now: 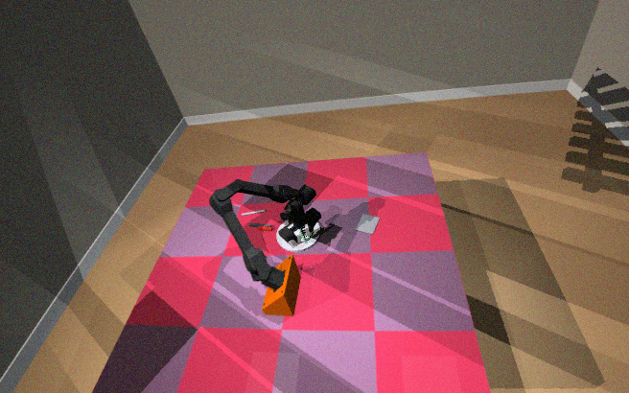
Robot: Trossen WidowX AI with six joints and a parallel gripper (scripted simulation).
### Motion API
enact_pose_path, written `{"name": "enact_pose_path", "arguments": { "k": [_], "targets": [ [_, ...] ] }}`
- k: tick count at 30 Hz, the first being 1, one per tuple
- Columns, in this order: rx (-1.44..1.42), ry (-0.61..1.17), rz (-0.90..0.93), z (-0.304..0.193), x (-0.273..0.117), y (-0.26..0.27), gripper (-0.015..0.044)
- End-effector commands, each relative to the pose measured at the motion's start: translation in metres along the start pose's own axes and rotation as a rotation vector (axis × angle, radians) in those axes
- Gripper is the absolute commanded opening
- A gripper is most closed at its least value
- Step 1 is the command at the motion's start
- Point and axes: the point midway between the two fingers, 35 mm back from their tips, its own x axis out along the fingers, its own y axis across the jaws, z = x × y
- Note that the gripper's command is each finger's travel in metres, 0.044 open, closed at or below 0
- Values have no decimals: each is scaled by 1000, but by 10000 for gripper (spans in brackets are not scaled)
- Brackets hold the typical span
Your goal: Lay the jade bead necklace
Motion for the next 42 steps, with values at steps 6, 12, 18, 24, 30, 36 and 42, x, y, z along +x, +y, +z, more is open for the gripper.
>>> {"name": "enact_pose_path", "arguments": {
  "k": [6, 12, 18, 24, 30, 36, 42],
  "targets": [
    [407, -4, -14, 14, -21, -7, 120],
    [407, -4, -14, 14, -17, -7, 120],
    [398, -6, -23, 15, -13, -9, 120],
    [400, -6, -21, 15, -6, -9, 120],
    [402, -6, -18, 15, 4, -8, 120],
    [405, -5, -15, 15, 13, -7, 120],
    [407, -5, -13, 15, 19, -7, 120]
  ]
}}
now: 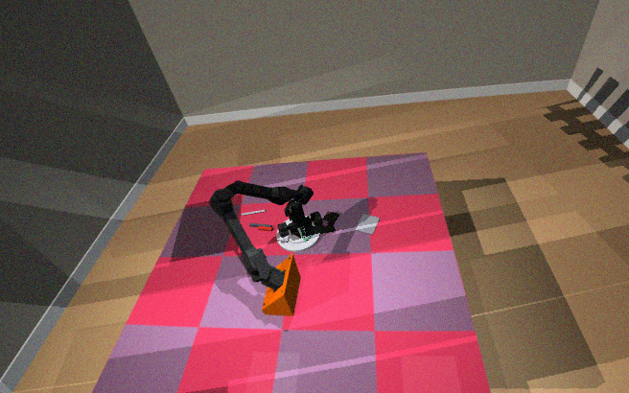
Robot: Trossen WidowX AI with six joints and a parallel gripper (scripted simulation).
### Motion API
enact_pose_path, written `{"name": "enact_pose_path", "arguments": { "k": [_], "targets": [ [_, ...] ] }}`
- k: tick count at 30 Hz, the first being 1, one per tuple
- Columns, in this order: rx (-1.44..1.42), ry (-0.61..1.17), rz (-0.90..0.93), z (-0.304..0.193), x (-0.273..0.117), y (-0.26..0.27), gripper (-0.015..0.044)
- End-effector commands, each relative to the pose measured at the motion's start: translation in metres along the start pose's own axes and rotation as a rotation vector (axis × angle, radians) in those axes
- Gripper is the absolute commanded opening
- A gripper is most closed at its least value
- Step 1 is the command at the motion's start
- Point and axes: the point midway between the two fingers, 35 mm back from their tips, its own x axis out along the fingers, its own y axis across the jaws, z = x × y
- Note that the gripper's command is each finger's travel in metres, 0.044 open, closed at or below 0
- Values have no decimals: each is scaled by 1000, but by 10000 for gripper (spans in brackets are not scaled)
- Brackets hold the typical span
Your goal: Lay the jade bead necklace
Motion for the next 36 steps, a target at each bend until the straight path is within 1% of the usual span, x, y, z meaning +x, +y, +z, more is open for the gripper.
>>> {"name": "enact_pose_path", "arguments": {
  "k": [1, 4, 5, 36],
  "targets": [
    [0, 0, 0, 0, 0, 0, 94],
    [0, 0, 0, 0, 0, 0, 15],
    [0, 0, 0, 0, 0, 0, 0],
    [0, 0, 0, 0, 0, 0, 0]
  ]
}}
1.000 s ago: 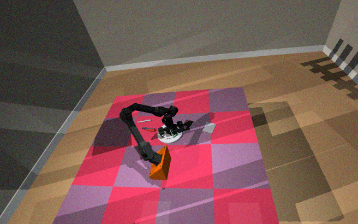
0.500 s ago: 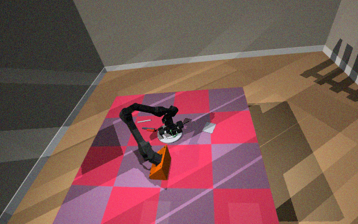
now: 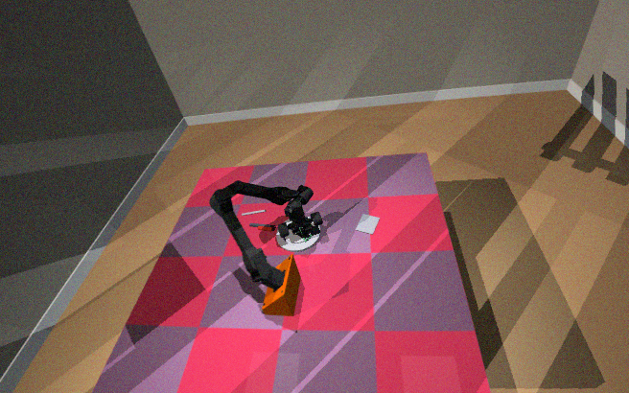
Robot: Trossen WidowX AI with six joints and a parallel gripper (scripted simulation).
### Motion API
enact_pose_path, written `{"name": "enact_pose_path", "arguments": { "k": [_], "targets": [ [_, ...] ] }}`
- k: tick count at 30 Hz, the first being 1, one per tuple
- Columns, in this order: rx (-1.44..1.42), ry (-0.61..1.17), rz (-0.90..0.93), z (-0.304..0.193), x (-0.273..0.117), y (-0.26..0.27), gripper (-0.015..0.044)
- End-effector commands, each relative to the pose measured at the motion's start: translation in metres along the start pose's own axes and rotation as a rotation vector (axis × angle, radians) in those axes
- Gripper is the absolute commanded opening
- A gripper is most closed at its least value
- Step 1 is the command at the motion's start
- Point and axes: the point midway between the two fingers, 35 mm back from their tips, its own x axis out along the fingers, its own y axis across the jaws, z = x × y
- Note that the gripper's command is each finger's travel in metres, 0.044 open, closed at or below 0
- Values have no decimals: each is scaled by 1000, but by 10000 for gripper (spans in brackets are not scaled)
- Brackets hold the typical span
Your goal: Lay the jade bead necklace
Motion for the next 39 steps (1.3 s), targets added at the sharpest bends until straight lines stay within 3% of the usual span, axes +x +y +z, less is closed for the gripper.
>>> {"name": "enact_pose_path", "arguments": {
  "k": [1, 32, 39],
  "targets": [
    [-1, -1, -1, 0, 0, 0, 0],
    [7, -1, 5, -27, 2, 20, 0],
    [1, -4, 2, -25, -1, 19, 184]
  ]
}}
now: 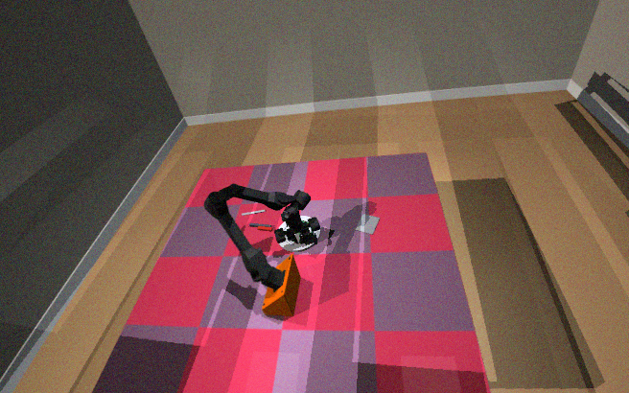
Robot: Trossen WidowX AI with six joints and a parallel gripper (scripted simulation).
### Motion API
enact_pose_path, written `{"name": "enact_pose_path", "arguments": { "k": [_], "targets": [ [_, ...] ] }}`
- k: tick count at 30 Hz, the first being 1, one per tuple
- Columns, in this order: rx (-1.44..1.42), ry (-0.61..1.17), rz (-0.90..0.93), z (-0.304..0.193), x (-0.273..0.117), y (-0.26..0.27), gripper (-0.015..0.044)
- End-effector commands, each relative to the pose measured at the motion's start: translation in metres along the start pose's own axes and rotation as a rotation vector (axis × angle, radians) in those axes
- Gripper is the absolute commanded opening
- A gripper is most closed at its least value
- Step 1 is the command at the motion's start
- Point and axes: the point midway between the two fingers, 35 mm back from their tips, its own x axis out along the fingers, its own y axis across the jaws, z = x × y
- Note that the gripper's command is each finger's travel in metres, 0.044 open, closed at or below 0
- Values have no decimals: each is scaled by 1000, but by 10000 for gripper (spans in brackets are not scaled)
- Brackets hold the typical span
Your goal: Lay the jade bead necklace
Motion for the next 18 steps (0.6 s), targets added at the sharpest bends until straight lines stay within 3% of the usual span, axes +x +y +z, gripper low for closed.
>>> {"name": "enact_pose_path", "arguments": {
  "k": [1, 10, 18],
  "targets": [
    [-1, 0, 0, 0, 0, 0, 210],
    [4, 3, 4, -1, -2, 1, 440],
    [5, 2, 3, -1, -5, 1, 440]
  ]
}}
